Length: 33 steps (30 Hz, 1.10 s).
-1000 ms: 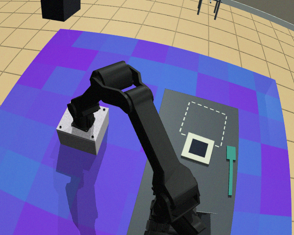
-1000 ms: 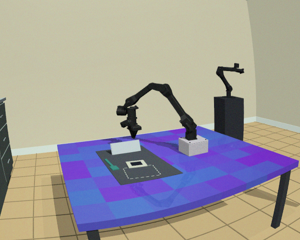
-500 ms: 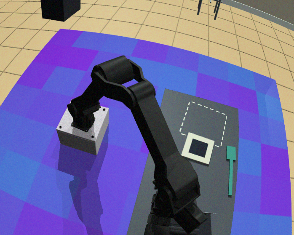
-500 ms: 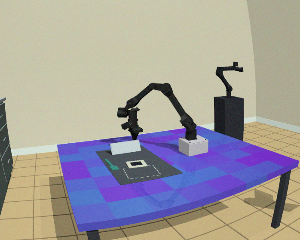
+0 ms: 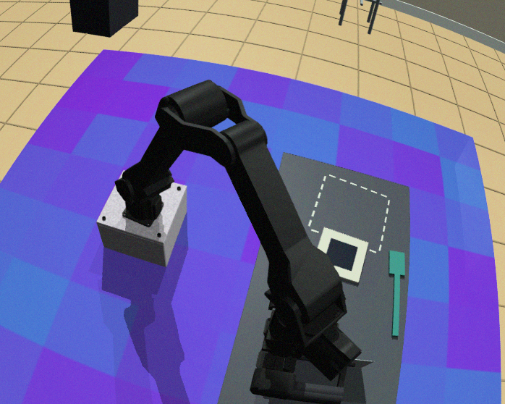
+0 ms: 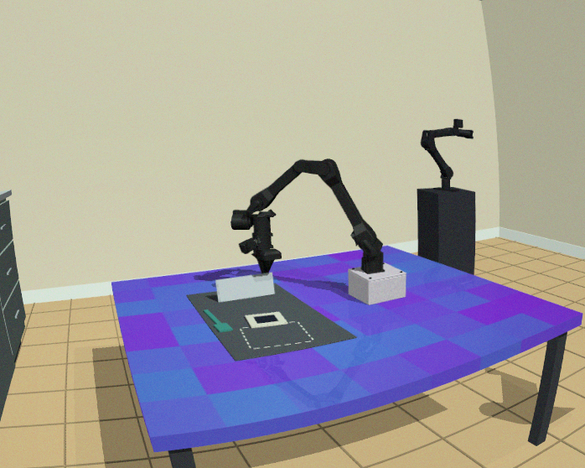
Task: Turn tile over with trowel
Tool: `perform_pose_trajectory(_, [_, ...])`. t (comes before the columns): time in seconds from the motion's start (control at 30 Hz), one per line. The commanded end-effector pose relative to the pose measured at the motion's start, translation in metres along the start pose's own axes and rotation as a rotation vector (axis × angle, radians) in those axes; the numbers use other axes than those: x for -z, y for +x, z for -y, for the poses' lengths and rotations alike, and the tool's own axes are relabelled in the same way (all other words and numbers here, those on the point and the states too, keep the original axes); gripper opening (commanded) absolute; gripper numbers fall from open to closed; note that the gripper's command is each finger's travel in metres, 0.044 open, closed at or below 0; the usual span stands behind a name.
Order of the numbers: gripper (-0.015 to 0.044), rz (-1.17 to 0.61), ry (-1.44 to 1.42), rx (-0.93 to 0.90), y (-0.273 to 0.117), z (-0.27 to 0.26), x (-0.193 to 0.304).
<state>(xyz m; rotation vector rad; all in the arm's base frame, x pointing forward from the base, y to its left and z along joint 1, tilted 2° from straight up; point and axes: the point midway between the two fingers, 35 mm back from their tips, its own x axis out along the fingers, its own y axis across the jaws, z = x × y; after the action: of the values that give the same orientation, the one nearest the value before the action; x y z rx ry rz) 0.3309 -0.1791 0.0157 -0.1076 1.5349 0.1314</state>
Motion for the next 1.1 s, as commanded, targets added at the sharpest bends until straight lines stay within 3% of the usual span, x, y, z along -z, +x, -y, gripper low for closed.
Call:
perform_pose_trajectory(0.0, [0.01, -0.003, -0.003, -0.012, 0.003, -0.011, -0.001])
perform_pose_trajectory(0.8, [0.01, -0.003, -0.003, -0.017, 0.003, -0.073, -0.001])
perform_pose_trajectory(1.07, [0.01, -0.003, -0.006, -0.013, 0.002, -0.066, -0.001])
